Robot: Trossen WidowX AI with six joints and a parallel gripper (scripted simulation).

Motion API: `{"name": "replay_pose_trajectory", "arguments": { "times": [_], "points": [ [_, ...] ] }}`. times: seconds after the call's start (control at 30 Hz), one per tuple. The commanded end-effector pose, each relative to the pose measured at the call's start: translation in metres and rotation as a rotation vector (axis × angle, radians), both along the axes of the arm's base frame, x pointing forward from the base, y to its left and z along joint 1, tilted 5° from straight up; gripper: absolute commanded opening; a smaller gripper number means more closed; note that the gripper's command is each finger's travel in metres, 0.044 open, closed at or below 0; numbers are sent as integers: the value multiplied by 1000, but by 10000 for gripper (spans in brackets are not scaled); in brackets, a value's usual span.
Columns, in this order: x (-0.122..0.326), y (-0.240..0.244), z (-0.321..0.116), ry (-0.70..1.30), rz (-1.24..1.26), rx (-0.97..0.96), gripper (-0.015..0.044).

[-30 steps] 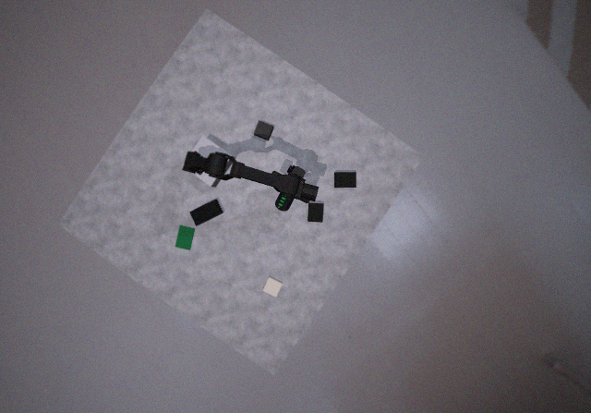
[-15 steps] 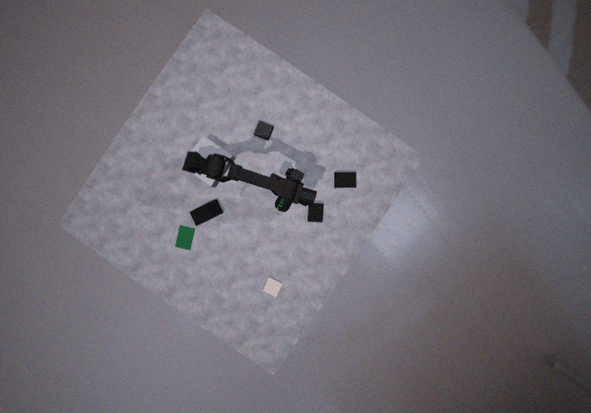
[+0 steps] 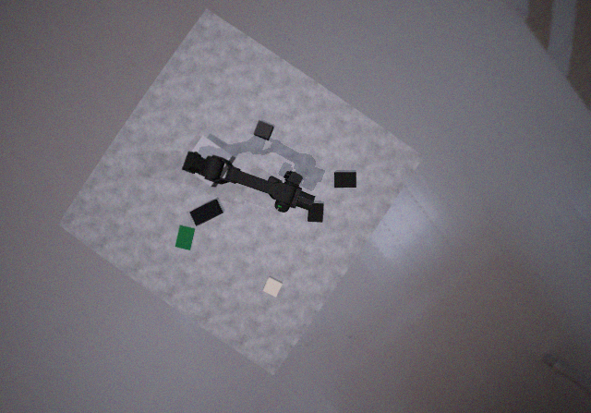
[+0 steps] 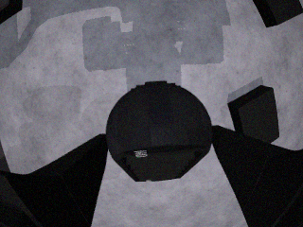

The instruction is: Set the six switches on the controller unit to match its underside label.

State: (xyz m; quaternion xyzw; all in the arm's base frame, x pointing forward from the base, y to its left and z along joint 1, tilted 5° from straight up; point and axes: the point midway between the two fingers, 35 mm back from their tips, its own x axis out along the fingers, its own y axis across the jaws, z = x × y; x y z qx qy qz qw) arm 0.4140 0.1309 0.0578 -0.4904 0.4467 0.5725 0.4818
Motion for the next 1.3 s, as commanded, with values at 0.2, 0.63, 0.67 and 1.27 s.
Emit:
{"name": "replay_pose_trajectory", "arguments": {
  "times": [0.2, 0.63, 0.67, 1.27],
  "points": [
    [2, -13, 3, 3, -7, 11, 337],
    [4, -23, 6, 7, -8, 37, 337],
    [4, -24, 6, 7, -8, 39, 337],
    [6, -39, 10, 12, -10, 74, 338]
  ]
}}
